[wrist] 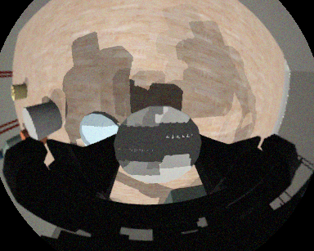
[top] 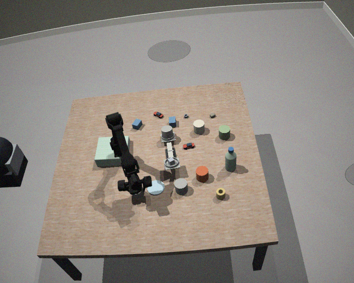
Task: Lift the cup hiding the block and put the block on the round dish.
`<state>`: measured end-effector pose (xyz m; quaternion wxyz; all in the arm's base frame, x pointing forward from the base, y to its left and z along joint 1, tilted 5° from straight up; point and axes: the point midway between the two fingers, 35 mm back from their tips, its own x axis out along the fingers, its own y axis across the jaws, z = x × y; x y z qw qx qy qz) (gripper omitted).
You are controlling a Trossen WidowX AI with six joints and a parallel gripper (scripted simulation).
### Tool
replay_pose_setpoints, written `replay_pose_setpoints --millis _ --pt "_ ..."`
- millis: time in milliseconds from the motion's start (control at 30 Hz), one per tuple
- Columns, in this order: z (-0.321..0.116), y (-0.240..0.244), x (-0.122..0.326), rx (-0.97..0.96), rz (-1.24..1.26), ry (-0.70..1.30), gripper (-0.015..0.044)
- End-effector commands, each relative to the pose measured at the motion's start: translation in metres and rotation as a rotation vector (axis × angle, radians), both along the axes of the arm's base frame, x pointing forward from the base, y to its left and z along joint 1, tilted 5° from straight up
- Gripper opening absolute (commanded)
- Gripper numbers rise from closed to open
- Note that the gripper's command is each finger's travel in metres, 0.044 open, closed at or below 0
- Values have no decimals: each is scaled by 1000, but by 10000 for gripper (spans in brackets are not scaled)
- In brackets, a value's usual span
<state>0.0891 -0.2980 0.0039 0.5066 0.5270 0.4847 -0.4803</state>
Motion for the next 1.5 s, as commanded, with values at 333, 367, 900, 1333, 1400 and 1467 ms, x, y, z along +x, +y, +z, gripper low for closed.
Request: replay_pose_setpoints --millis 333,367,900,1333,1400,1467 --pt "-6 1 0 3 0 1 184" --pt "-6 1 0 3 0 1 210" --pt "47 0 -4 7 -3 2 440" --pt "94 55 139 -10 249 -20 260" --pt "102 73 161 -15 288 -21 260" --pt "110 93 181 -16 322 -24 260"
